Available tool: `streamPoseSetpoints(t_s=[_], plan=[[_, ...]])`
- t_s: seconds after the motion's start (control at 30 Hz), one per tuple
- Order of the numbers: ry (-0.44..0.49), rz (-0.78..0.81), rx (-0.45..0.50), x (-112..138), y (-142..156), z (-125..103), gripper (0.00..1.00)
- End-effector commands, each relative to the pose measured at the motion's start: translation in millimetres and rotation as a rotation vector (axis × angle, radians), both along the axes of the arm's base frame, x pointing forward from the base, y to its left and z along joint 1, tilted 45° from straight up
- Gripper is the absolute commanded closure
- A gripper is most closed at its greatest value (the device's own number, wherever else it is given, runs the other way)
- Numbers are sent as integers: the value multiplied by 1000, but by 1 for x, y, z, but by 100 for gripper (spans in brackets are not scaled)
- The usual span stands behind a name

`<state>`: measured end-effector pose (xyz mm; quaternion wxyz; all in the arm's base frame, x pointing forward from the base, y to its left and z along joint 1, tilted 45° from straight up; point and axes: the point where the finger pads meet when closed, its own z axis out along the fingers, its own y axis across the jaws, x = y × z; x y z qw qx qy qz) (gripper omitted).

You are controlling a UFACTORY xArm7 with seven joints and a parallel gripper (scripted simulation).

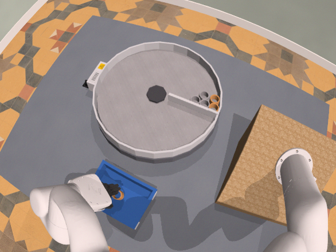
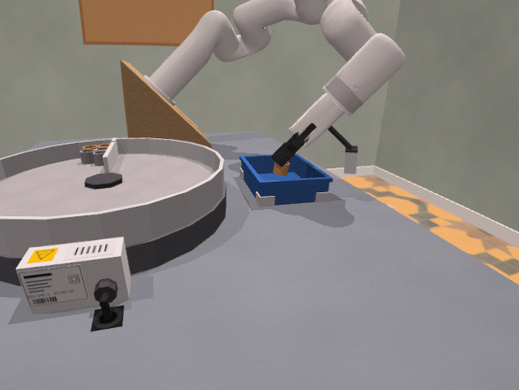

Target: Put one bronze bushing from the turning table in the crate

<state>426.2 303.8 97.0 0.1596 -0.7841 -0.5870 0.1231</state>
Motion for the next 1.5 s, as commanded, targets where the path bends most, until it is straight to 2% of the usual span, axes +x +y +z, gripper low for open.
streamPoseSetpoints(t_s=[0.0,0.43,1.47], plan=[[-4,-3,1,1,5,-5,100],[-4,-3,1,0,12,-12,100],[-4,-3,1,0,14,-14,100]])
